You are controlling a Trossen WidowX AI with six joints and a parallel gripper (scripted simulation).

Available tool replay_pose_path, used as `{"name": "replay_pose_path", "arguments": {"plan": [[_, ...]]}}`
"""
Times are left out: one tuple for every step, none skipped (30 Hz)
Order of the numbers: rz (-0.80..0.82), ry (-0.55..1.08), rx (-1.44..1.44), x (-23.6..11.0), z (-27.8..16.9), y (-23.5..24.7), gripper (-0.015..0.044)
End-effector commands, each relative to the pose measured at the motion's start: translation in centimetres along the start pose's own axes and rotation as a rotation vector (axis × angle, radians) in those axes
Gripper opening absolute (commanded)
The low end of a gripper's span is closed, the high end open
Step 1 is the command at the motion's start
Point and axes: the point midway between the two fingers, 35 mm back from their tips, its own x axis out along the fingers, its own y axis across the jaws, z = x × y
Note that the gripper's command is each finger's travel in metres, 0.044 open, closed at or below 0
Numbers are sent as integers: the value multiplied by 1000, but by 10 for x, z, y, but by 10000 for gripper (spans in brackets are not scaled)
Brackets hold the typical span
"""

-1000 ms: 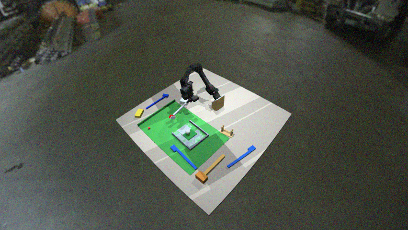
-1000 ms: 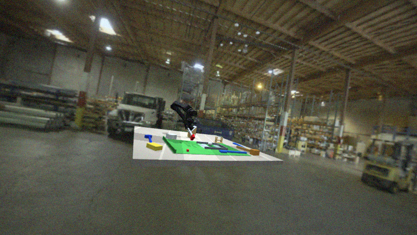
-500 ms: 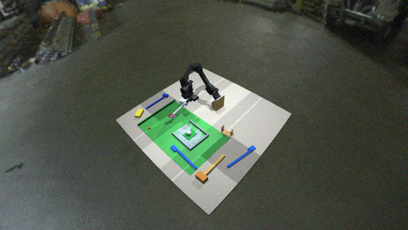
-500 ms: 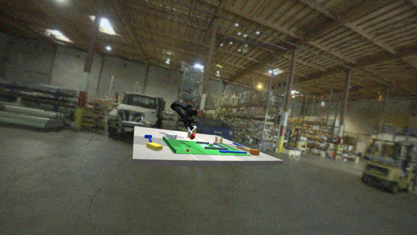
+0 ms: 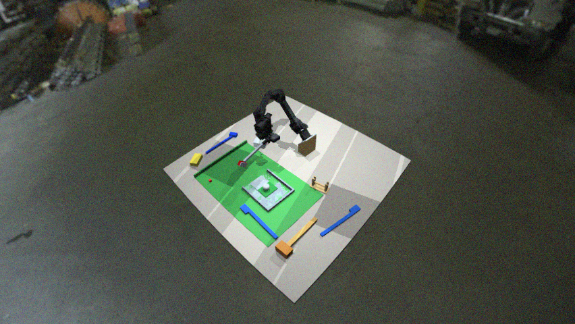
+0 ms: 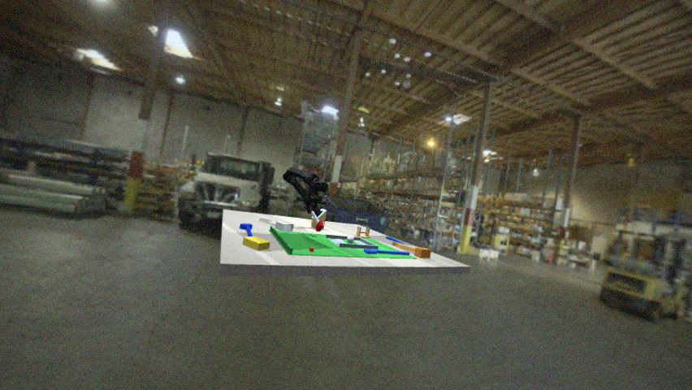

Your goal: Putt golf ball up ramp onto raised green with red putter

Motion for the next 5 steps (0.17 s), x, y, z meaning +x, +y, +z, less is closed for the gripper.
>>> {"name": "replay_pose_path", "arguments": {"plan": [[0, -4, -4, 0, 1, 0, 0], [0, -4, -4, 0, 1, 0, 0], [0, -4, -4, 0, 1, 0, 0], [0, -4, -4, 0, 1, 0, 0], [0, -4, -4, 0, 1, 0, 0]]}}
